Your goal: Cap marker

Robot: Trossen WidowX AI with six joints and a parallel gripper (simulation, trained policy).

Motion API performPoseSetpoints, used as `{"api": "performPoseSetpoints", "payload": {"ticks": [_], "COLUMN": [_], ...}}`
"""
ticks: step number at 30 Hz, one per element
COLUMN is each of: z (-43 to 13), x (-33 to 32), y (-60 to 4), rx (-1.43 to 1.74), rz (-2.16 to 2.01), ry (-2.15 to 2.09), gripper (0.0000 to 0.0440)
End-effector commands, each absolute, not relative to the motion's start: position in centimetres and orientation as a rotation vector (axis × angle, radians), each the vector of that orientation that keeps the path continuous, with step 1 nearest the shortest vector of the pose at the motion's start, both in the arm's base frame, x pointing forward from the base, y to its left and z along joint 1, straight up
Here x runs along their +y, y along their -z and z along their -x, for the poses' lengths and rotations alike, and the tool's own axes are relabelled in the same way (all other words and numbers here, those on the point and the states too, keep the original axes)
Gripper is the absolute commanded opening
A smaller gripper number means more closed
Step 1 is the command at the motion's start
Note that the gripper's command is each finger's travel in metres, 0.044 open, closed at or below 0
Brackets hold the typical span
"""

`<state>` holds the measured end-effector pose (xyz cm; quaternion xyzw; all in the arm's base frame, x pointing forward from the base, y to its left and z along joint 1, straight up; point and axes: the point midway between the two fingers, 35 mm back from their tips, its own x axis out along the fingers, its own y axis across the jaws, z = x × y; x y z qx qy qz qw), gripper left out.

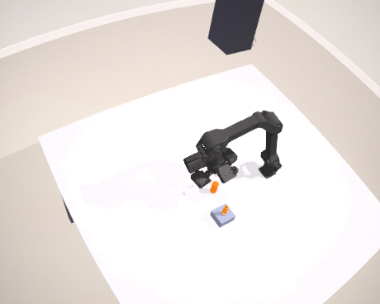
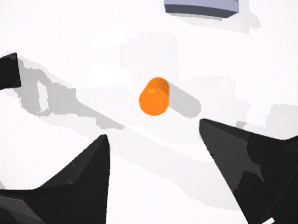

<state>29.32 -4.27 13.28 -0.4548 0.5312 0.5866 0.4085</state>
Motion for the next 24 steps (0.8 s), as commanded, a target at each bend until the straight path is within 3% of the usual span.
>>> {"api": "performPoseSetpoints", "payload": {"ticks": [1, 24], "z": [-28.9, -28.1], "x": [-4.2, -4.0], "y": [-12.6, -6.8], "rx": [1.318, 1.212], "rz": [1.125, 1.152], "ry": [-1.502, -1.610], "gripper": [0.0303, 0.0276]}}
